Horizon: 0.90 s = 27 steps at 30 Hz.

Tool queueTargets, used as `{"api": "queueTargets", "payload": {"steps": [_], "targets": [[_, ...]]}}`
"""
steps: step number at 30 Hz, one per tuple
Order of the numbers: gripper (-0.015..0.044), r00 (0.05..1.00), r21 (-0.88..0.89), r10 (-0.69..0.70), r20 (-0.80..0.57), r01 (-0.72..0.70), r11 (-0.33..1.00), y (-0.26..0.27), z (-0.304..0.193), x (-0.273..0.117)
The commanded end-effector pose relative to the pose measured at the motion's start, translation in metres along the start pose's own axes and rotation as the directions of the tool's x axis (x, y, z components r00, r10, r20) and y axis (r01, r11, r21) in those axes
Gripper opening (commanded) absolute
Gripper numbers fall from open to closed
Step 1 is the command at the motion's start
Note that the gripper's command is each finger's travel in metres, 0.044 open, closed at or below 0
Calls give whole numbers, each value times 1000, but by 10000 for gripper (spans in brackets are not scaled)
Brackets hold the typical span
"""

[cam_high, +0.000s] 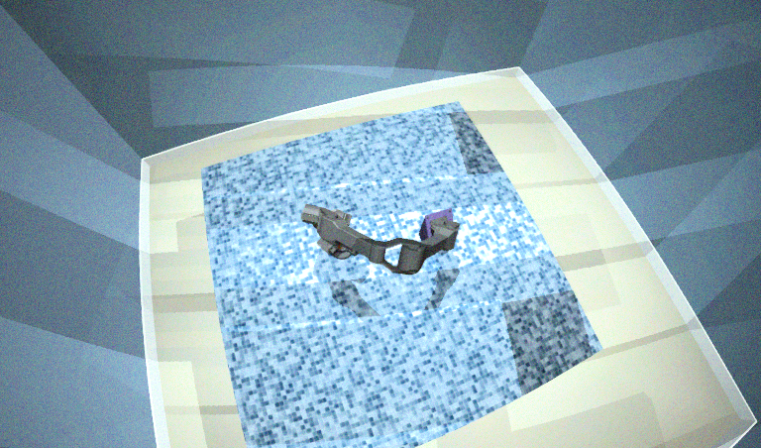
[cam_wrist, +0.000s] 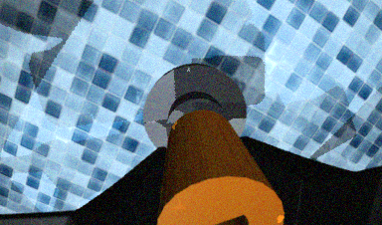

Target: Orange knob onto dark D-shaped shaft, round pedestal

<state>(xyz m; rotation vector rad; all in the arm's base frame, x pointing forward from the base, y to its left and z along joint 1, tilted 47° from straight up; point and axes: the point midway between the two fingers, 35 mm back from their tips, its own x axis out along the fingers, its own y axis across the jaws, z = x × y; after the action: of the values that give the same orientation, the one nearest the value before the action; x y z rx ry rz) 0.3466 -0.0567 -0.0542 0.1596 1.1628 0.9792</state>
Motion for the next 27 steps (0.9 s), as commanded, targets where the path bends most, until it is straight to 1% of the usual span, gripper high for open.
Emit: {"api": "queueTargets", "payload": {"steps": [1, 17, 19, 24, 27], "targets": [[0, 1000, -7, 0, 3, 0, 1000, 0, 1, 1], [0, 1000, -7, 0, 3, 0, 1000, 1, 1, -4], [0, 1000, -33, 0, 3, 0, 999, 0, 1, -4], [0, 1000, -204, 0, 3, 0, 979, -1, 0, -3], [0, 1000, -214, 0, 3, 0, 977, -1, 0, -2]]}}
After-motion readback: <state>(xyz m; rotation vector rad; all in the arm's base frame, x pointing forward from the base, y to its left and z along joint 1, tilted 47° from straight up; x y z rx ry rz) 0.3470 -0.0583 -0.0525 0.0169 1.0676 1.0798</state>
